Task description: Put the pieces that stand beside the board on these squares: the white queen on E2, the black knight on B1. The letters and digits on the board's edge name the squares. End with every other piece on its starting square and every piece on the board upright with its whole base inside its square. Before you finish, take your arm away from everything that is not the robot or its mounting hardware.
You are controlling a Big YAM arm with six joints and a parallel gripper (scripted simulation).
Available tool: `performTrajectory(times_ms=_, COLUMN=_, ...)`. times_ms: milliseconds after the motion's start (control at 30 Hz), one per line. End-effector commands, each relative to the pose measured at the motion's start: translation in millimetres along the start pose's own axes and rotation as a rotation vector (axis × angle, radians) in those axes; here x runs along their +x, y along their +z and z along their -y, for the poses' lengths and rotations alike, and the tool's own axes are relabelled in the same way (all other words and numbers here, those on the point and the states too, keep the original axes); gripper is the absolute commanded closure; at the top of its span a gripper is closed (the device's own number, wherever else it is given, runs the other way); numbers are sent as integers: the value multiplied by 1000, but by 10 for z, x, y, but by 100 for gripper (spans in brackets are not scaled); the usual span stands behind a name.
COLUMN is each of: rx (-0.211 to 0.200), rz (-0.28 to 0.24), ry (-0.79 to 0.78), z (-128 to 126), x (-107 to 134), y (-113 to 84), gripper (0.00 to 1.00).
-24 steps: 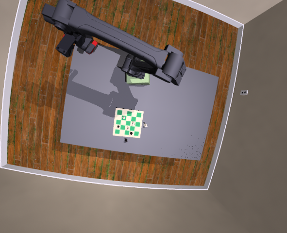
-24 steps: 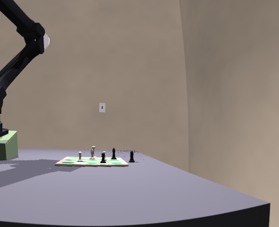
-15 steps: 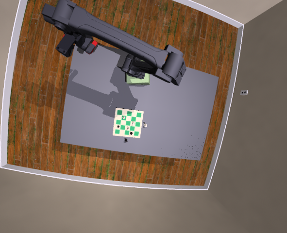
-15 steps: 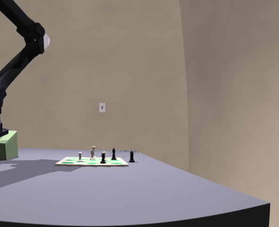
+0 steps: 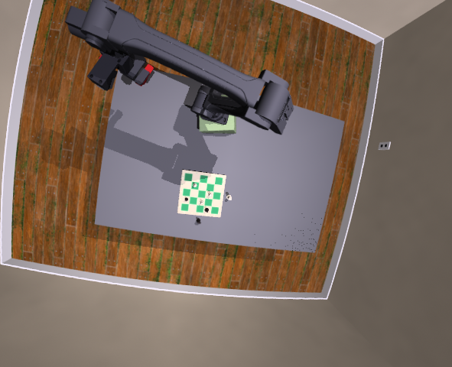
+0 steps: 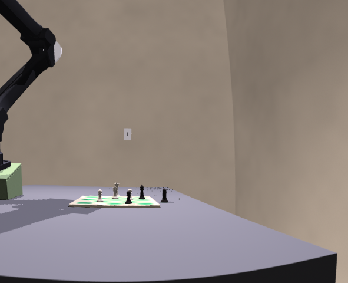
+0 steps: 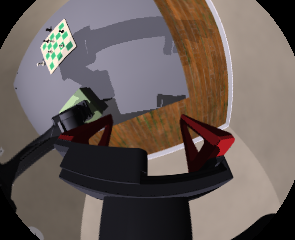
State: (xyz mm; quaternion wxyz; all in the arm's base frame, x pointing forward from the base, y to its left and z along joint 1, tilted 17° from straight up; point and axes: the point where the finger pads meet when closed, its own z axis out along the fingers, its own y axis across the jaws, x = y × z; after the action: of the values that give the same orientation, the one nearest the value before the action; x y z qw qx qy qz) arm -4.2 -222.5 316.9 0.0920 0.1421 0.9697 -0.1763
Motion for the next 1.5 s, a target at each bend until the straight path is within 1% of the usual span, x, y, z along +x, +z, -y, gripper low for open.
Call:
performTrajectory(times_ms=0, rx=38, rz=13, ry=0, z=146, x=-109, y=-113, gripper=0)
performTrajectory(times_ms=133, rx=29, rz=22, ry=17, z=188, x=-226, y=-94, gripper=0)
performTrajectory(times_ms=233, rx=16, rz=31, ry=37, z=226, x=-372, y=-61, gripper=0)
performTrajectory(times_ms=300, rx=16, rz=31, ry=37, z=226, x=-372, y=-61, gripper=0)
performTrajectory(times_ms=400, rx=-16, rz=36, ry=67, z=221, x=-559, y=50, gripper=0)
performTrajectory(times_ms=500, rx=-56, rz=36, ry=103, z=184, x=-806, y=187, gripper=0)
performTrajectory(times_ms=533, rx=-56, rz=36, ry=103, z=184, x=-806, y=187, gripper=0)
performTrajectory(times_ms=567, rx=-70, rz=34, ry=116, z=161, x=-902, y=238, gripper=0)
performTrajectory(times_ms=600, rx=-70, rz=34, ry=116, z=161, x=-902, y=238, gripper=0)
performTrajectory(times_ms=633, rx=-84, rz=32, ry=129, z=131, x=-1004, y=292, gripper=0)
performTrajectory(times_ms=667, rx=-84, rz=32, ry=129, z=131, x=-1004, y=292, gripper=0)
performTrajectory(times_ms=733, rx=-112, rz=24, ry=157, z=45, x=-1228, y=403, gripper=0)
performTrajectory(times_ms=767, rx=-112, rz=24, ry=157, z=45, x=-1228, y=403, gripper=0)
performTrajectory(times_ms=800, rx=-126, rz=18, ry=171, z=-11, x=-1347, y=461, gripper=0)
performTrajectory(times_ms=867, rx=-126, rz=18, ry=171, z=-11, x=-1347, y=461, gripper=0)
performTrajectory(times_ms=900, rx=-140, rz=12, ry=186, z=-79, x=-1471, y=519, gripper=0)
performTrajectory(times_ms=933, rx=-140, rz=12, ry=186, z=-79, x=-1471, y=519, gripper=0)
performTrajectory(times_ms=967, rx=-153, rz=4, ry=200, z=-158, x=-1598, y=577, gripper=0)
performTrajectory(times_ms=1000, rx=-153, rz=4, ry=200, z=-158, x=-1598, y=577, gripper=0)
performTrajectory(times_ms=1033, rx=-165, rz=-5, ry=215, z=-248, x=-1727, y=635, gripper=0)
performTrajectory(times_ms=1067, rx=-165, rz=-5, ry=215, z=-248, x=-1727, y=635, gripper=0)
performTrajectory(times_ms=1100, rx=-176, rz=-14, ry=230, z=-352, x=-1858, y=692, gripper=0)
performTrajectory(times_ms=1133, rx=-176, rz=-14, ry=230, z=-352, x=-1858, y=692, gripper=0)
performTrajectory(times_ms=1167, rx=-186, rz=-24, ry=244, z=-468, x=-1989, y=747, gripper=0)
performTrajectory(times_ms=1200, rx=-186, rz=-24, ry=244, z=-468, x=-1989, y=747, gripper=0)
performTrajectory(times_ms=1233, rx=-194, rz=-35, ry=259, z=-596, x=-2117, y=800, gripper=0)
performTrajectory(times_ms=1267, rx=-194, rz=-35, ry=259, z=-596, x=-2117, y=800, gripper=0)
performTrajectory(times_ms=1300, rx=-201, rz=-47, ry=273, z=-738, x=-2243, y=850, gripper=0)
performTrajectory(times_ms=1333, rx=-201, rz=-47, ry=273, z=-738, x=-2243, y=850, gripper=0)
performTrajectory(times_ms=1367, rx=-207, rz=-58, ry=287, z=-892, x=-2365, y=898, gripper=0)
performTrajectory(times_ms=1433, rx=-207, rz=-58, ry=287, z=-892, x=-2365, y=898, gripper=0)
performTrajectory(times_ms=1467, rx=-211, rz=-70, ry=302, z=-1059, x=-2481, y=942, gripper=0)
